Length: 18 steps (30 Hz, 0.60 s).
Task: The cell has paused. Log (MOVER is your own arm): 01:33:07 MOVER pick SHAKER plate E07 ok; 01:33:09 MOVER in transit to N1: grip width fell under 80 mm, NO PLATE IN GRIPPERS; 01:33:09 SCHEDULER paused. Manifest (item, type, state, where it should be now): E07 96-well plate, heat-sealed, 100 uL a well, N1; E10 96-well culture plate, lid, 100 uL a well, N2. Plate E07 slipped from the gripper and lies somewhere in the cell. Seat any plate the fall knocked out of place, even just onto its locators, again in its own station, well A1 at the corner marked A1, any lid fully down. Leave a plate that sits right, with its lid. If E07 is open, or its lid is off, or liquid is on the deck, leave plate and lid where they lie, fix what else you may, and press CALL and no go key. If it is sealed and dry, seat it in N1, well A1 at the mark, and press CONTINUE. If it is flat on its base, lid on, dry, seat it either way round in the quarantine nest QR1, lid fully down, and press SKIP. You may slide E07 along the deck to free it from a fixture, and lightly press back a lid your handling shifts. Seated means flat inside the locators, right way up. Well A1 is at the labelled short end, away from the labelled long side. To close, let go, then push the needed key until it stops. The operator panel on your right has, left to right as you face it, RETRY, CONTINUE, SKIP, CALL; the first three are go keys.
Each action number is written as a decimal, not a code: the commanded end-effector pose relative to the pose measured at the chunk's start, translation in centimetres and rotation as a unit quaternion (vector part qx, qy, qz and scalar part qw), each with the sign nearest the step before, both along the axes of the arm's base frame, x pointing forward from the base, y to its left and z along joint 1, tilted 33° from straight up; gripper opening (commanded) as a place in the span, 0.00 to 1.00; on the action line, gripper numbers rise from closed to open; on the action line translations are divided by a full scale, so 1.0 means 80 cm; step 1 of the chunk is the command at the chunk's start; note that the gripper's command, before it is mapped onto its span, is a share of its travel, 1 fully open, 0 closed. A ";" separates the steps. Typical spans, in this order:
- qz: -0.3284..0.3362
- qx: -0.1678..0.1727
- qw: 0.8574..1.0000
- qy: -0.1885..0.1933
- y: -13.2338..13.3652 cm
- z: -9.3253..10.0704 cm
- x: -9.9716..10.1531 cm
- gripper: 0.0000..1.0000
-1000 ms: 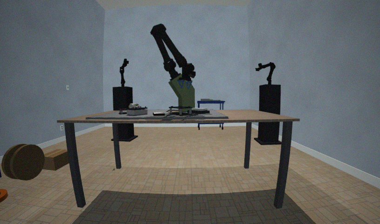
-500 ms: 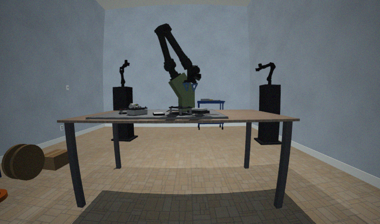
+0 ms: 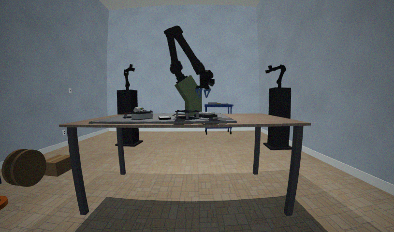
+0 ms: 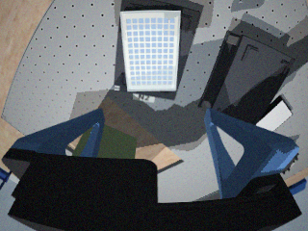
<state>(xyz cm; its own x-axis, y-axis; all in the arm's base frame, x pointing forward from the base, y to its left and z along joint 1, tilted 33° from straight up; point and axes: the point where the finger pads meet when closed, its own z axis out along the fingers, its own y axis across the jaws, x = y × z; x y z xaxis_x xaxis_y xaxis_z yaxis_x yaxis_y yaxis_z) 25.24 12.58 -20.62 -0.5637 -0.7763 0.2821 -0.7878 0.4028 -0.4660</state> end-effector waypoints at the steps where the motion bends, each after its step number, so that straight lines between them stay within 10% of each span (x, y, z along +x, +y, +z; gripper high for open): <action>1: 0.002 -0.005 1.000 0.005 0.008 -0.013 0.016 1.00; 18: 0.002 -0.004 1.000 0.004 0.056 -0.074 0.070 1.00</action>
